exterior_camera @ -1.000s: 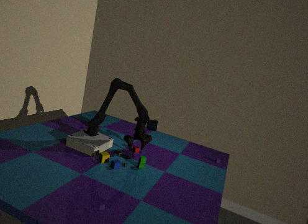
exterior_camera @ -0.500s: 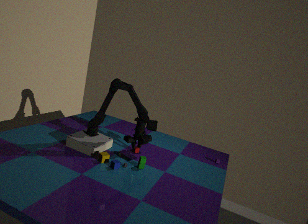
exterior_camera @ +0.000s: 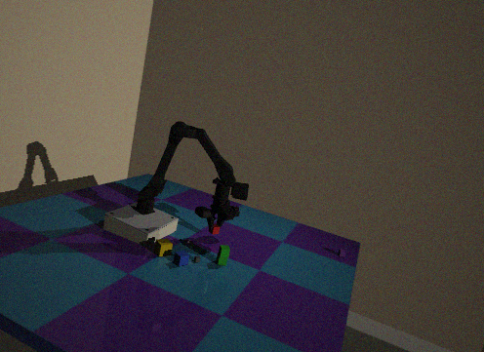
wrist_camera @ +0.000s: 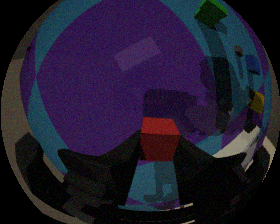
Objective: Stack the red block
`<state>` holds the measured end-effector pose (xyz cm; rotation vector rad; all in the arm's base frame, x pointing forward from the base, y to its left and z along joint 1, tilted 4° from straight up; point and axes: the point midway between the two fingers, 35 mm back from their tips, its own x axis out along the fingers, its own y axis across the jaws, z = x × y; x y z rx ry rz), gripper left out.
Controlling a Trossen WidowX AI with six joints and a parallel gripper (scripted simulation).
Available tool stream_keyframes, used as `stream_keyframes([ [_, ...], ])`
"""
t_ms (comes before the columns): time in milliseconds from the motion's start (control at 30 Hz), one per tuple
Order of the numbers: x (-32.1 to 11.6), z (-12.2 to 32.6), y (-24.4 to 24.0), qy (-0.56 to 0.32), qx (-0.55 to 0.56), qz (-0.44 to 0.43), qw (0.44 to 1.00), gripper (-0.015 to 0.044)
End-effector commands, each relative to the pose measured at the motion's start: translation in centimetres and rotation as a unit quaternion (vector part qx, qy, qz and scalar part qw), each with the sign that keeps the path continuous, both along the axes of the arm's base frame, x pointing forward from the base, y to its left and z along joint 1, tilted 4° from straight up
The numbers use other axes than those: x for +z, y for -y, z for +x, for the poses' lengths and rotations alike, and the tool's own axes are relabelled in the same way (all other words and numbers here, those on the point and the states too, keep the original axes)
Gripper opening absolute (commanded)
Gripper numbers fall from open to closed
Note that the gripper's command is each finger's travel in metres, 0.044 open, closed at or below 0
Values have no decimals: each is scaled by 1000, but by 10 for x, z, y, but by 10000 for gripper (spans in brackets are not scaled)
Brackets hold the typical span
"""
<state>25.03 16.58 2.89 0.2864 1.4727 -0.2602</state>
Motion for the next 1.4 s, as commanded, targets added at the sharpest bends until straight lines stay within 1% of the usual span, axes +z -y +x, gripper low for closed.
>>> stream_keyframes([
  [0,22,0,-1,5,1,4,1000,0],
  [467,88,-6,-1,5,1,4,1000,0],
  [833,91,-5,0,5,1,4,1000,0],
  [1067,98,30,16,5,1,3,1000,0],
  [1367,103,76,49,7,1,2,1000,0],
])
